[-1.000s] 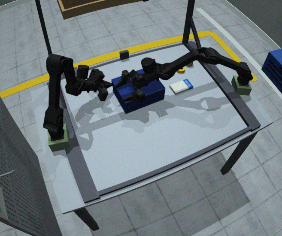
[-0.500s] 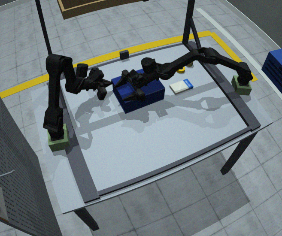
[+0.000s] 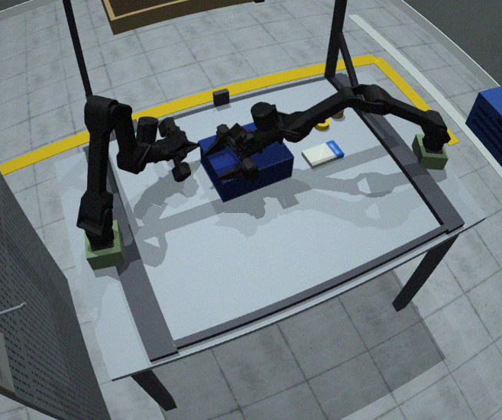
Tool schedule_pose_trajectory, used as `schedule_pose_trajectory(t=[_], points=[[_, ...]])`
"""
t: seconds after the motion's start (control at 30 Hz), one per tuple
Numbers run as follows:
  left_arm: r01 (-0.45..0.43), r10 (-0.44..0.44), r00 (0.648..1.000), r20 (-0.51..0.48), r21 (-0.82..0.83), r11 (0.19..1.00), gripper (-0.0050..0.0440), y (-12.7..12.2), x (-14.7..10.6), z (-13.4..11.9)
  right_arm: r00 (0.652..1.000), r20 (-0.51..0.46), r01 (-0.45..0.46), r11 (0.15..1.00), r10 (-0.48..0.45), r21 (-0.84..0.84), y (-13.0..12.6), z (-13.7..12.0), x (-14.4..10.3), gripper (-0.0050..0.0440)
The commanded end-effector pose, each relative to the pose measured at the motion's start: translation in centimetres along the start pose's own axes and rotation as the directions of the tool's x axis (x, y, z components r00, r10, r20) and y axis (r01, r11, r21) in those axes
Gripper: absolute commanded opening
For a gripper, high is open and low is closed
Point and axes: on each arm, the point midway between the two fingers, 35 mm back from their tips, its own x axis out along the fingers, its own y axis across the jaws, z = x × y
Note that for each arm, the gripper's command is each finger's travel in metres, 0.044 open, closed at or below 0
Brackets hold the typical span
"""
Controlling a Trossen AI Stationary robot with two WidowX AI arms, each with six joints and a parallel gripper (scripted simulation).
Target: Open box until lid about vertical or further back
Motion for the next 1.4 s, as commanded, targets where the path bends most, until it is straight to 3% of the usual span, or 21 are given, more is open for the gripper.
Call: schedule_pose_trajectory(t=[0.0, 0.17, 0.57, 0.9, 1.03, 1.17, 1.23, 1.37], points=[[-0.012, 0.016, 0.997, -0.078, 0.046, 0.999, 0.0440, 0.4, 0.4, -4.0, 0.999, -0.003, -0.045, 0.994, 0.046, 0.097, 0.2, 0.1, 0.0, 0.0006], [-0.012, 0.016, 0.997, -0.078, 0.046, 0.999, 0.0440, 0.4, 0.4, -4.0, 0.996, -0.005, -0.091, 0.973, 0.094, 0.211, 0.4, 0.2, -0.1, 0.0006], [-0.013, 0.017, 0.997, -0.080, 0.046, 0.999, 0.0440, 0.6, 0.4, -3.9, 0.995, 0.001, -0.100, 0.971, 0.102, 0.217, 0.7, 0.4, -0.1, 0.0006], [0.047, -0.047, 0.998, -0.049, -0.011, 0.999, 0.0440, -0.4, -1.4, 7.4, 0.994, 0.008, -0.105, 0.970, 0.106, 0.220, 1.0, 0.6, -0.1, 0.0006], [0.054, -0.055, 0.997, -0.049, -0.016, 0.998, 0.0440, -0.4, -1.8, 8.7, 0.994, 0.008, -0.105, 0.970, 0.106, 0.220, 1.0, 0.6, -0.1, 0.0006], [0.053, -0.053, 0.997, -0.050, -0.016, 0.998, 0.0440, -0.4, -1.8, 8.7, 0.994, 0.009, -0.106, 0.970, 0.106, 0.218, 1.0, 0.6, -0.1, 0.0006], [0.049, -0.049, 0.995, -0.081, -0.004, 0.999, 0.0440, -0.3, -1.5, 6.8, 0.994, 0.009, -0.106, 0.970, 0.106, 0.218, 1.0, 0.6, -0.1, 0.0006], [0.049, -0.049, 0.996, -0.081, -0.004, 0.999, 0.0440, -0.3, -1.5, 6.8, 0.994, 0.009, -0.106, 0.970, 0.106, 0.218, 1.0, 0.6, -0.1, 0.0006]])
